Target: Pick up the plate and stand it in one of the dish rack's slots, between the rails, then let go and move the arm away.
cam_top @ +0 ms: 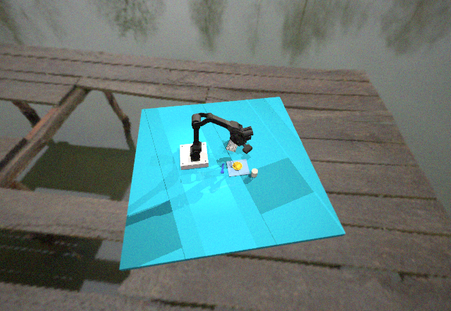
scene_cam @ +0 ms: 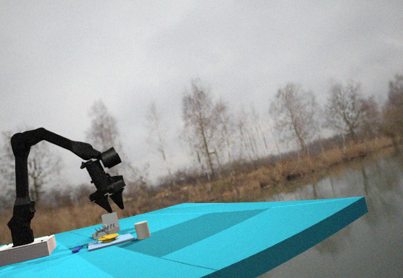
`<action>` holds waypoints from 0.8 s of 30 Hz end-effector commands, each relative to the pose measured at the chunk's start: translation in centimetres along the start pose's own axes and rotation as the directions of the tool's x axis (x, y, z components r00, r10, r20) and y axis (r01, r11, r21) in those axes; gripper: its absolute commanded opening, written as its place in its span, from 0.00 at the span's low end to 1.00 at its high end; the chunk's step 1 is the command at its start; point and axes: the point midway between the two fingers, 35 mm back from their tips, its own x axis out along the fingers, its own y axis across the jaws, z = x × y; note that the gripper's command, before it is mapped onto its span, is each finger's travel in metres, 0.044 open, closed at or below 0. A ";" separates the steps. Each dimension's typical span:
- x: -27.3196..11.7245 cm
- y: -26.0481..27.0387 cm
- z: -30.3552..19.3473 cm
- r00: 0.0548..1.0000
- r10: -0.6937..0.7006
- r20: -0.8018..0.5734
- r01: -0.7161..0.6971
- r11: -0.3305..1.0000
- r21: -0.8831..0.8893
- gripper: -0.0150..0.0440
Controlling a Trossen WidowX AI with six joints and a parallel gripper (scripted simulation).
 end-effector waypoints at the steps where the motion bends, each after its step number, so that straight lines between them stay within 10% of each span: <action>1: 0.5 -2.0 -2.3 0.996 0.009 -0.088 0.003 0.991 0.131 0.93; 24: 1.5 -5.3 -8.7 0.956 0.086 -0.279 0.048 0.897 0.439 0.93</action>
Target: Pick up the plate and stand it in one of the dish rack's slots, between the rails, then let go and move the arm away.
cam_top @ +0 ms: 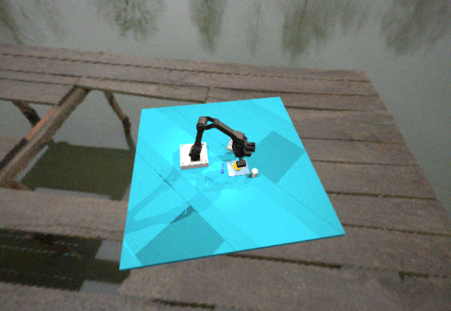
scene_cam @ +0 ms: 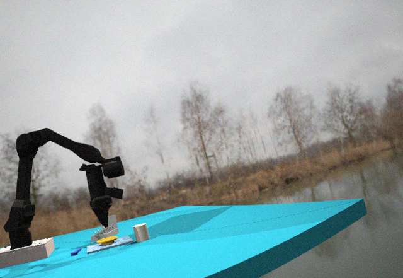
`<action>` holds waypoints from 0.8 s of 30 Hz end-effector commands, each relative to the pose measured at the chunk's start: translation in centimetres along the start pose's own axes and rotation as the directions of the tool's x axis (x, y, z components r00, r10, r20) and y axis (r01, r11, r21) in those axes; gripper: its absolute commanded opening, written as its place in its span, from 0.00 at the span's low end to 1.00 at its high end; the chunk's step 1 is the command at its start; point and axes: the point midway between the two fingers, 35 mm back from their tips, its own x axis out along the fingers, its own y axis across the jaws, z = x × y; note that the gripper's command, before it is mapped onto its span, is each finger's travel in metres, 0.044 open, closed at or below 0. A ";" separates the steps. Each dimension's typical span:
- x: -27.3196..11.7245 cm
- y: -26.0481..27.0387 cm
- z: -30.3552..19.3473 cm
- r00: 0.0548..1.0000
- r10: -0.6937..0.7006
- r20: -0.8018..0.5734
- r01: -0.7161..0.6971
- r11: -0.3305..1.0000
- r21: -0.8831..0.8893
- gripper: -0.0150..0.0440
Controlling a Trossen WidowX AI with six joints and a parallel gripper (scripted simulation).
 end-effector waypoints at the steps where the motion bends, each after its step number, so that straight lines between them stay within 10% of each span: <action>1: 0.8 -0.1 -0.1 1.000 -0.001 -0.008 0.001 1.000 0.008 0.93; 24: 4.6 0.0 -0.2 1.000 -0.001 -0.008 0.001 1.000 0.008 0.93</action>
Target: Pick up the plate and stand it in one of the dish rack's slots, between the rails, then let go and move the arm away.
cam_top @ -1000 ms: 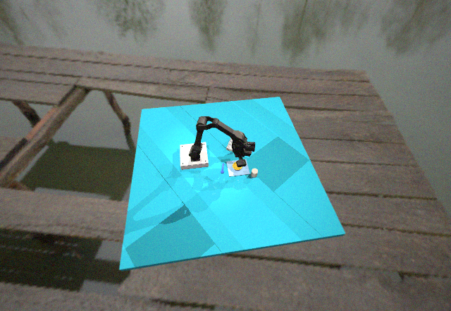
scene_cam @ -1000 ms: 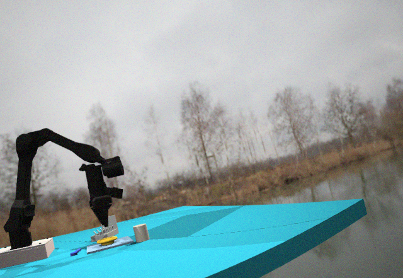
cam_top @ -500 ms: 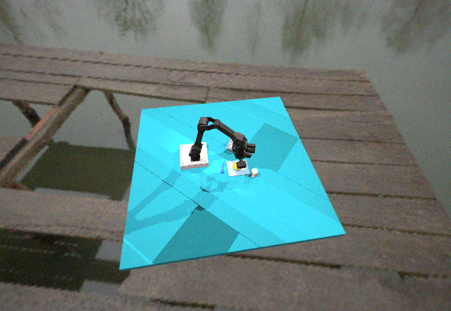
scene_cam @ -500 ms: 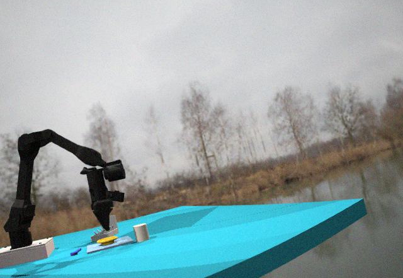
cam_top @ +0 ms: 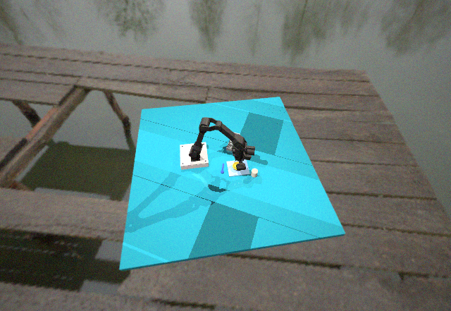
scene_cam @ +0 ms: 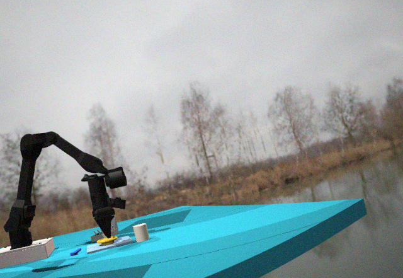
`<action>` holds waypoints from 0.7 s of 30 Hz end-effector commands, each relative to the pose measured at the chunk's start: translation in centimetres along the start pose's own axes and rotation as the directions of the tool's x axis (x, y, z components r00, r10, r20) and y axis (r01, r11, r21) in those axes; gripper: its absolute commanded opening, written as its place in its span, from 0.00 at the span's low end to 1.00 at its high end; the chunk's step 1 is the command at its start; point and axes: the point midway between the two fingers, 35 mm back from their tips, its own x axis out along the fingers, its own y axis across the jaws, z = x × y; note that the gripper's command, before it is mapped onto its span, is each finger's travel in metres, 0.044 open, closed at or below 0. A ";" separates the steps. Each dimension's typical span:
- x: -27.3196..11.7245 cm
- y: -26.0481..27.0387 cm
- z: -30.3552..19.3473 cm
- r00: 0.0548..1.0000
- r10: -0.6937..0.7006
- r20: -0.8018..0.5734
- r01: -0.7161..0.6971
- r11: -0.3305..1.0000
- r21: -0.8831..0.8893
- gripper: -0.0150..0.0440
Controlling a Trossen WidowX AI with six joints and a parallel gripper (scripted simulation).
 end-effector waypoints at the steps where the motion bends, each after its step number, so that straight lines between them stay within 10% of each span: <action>1: 1.0 0.1 -0.3 1.000 0.000 -0.010 0.000 1.000 0.004 0.93; 21: 2.1 0.1 -0.5 1.000 0.000 -0.010 0.000 1.000 0.004 0.87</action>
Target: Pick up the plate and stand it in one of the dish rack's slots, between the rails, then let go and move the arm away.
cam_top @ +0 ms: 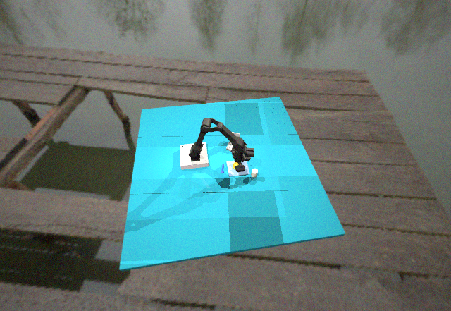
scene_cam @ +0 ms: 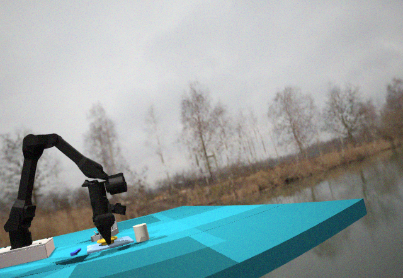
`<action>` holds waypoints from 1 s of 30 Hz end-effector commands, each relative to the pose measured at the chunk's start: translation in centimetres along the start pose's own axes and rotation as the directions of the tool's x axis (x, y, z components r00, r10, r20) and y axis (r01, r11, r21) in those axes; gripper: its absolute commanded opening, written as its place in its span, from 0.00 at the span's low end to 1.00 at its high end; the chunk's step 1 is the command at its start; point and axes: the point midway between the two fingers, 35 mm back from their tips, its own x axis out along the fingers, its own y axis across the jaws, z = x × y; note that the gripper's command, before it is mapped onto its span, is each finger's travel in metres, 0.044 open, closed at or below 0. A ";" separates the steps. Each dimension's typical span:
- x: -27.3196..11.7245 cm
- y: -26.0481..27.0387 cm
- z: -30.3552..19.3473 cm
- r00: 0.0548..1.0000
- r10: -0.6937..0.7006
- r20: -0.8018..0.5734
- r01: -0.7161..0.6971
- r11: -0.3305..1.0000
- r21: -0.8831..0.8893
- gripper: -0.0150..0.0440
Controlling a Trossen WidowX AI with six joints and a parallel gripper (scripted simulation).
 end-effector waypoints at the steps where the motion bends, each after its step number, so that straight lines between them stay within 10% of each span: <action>1: 0.1 0.0 -0.1 1.000 -0.003 -0.002 0.003 1.000 0.004 0.86; 7: 0.1 0.0 -0.1 1.000 -0.003 -0.002 0.003 1.000 0.004 0.79; 19: -4.5 -0.4 1.0 1.000 -0.003 -0.001 0.003 1.000 0.004 0.26; 30: -9.5 -0.6 1.6 1.000 -0.004 0.000 0.004 1.000 0.004 0.25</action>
